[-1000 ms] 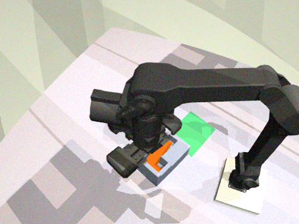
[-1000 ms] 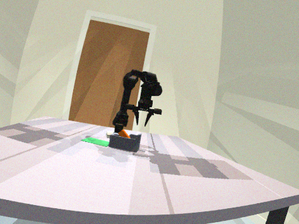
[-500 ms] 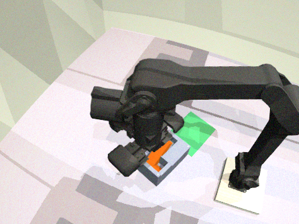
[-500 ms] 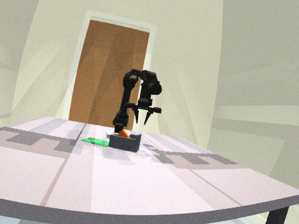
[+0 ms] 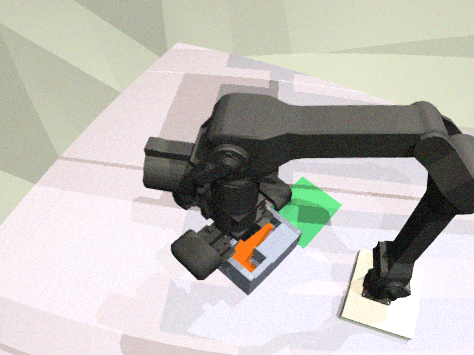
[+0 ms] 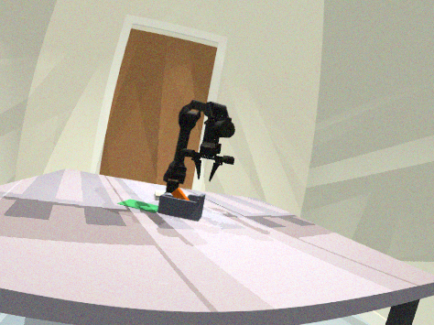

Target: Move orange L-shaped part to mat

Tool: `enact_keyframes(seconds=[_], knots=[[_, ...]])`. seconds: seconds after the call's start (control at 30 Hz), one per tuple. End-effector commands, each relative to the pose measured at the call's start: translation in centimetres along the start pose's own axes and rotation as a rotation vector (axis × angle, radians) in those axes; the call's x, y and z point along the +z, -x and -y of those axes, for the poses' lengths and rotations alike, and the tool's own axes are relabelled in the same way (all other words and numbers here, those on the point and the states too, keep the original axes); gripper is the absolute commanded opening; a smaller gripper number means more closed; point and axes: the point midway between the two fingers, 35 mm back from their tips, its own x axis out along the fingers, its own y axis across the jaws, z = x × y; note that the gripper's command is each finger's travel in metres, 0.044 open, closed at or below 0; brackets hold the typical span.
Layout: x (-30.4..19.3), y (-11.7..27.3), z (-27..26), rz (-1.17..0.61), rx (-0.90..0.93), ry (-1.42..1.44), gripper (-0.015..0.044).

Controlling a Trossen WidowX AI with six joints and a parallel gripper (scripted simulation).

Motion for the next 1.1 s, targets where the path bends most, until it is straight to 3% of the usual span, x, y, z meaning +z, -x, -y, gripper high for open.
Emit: enact_keyframes(seconds=[0.0, 0.13, 0.6, 0.83, 1.07], knots=[[0.0, 0.0, 0.0, 0.0, 0.0, 0.0, 0.018], [0.2, 0.0, 0.6, 0.0, -0.001, 0.131, 0.028], [1.1, 0.3, 6.3, 0.001, -0.009, 1.282, 0.028], [1.2, 0.4, 7.7, -0.001, -0.011, 1.564, 0.028], [1.2, 0.4, 7.7, -0.001, -0.011, 1.575, 0.028]])
